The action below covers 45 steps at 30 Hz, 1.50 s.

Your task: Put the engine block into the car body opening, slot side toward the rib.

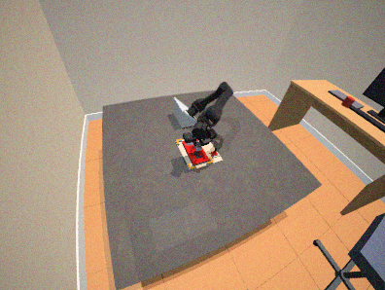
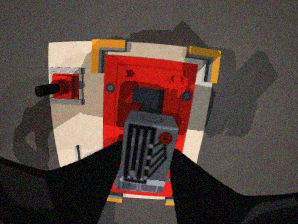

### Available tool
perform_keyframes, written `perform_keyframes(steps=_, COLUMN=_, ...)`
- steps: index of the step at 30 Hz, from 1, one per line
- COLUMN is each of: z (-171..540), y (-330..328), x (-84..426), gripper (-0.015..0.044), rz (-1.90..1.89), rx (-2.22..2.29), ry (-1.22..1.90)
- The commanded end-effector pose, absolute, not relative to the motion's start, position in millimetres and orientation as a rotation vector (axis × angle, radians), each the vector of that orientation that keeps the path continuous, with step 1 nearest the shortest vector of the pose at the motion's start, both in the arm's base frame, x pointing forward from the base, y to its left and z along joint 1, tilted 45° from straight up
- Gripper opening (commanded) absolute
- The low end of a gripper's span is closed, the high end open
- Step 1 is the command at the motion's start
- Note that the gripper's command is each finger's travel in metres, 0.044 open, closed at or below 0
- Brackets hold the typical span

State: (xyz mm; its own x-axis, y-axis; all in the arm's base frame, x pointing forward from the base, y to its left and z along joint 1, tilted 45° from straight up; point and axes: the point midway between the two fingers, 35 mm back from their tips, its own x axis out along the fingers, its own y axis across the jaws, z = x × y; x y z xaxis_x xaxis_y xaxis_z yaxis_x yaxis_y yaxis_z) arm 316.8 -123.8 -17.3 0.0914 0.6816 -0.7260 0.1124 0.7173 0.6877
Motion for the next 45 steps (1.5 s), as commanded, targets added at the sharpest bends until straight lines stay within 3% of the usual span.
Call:
perform_keyframes(steps=1, z=-27, y=-115, x=322, gripper=0.0000, rz=0.497, rx=0.700, ry=1.442)
perform_keyframes(steps=9, z=-36, y=-103, x=334, gripper=0.0000, rz=0.527, rx=0.676, ry=1.429)
perform_keyframes(steps=15, z=-36, y=-103, x=334, gripper=0.0157, rz=0.521, rx=0.683, ry=1.432)
perform_keyframes(steps=45, z=-37, y=-103, x=335, gripper=0.0159, rz=0.533, rx=0.669, ry=1.425)
